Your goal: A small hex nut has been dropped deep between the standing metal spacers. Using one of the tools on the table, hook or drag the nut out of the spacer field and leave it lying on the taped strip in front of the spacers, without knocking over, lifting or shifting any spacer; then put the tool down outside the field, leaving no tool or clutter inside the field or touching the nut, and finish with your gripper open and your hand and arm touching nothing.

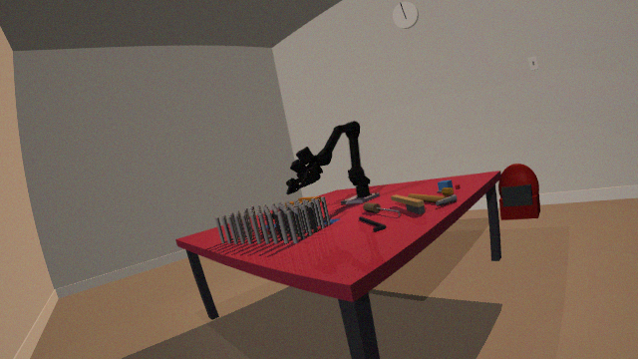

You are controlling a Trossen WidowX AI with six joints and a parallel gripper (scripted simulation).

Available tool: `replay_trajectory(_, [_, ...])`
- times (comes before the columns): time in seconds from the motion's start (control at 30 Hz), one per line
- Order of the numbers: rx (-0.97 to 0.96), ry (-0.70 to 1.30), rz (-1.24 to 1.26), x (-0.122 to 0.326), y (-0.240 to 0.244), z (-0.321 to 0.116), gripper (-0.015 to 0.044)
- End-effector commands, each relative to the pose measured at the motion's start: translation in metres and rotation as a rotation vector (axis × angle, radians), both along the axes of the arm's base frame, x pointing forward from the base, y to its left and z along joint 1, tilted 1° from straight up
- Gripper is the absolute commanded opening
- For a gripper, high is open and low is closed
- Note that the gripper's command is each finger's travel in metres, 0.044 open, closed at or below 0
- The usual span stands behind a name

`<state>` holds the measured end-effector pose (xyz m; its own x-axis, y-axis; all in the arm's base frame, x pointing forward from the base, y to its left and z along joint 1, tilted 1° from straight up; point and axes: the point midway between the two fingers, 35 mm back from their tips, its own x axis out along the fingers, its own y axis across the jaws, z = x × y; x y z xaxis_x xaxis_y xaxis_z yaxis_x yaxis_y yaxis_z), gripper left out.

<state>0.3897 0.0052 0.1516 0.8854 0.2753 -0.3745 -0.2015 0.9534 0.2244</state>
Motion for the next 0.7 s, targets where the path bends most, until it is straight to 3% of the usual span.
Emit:
replay_trajectory(0.0, [0.005, -0.004, 0.004, 0.001, 0.001, 0.002, 0.0440])
replay_trajectory(0.4, [0.019, 0.005, 0.003, 0.001, 0.003, 0.002, 0.0440])
replay_trajectory(0.67, [0.591, 0.419, -0.121, -0.008, 0.090, -0.001, 0.0440])
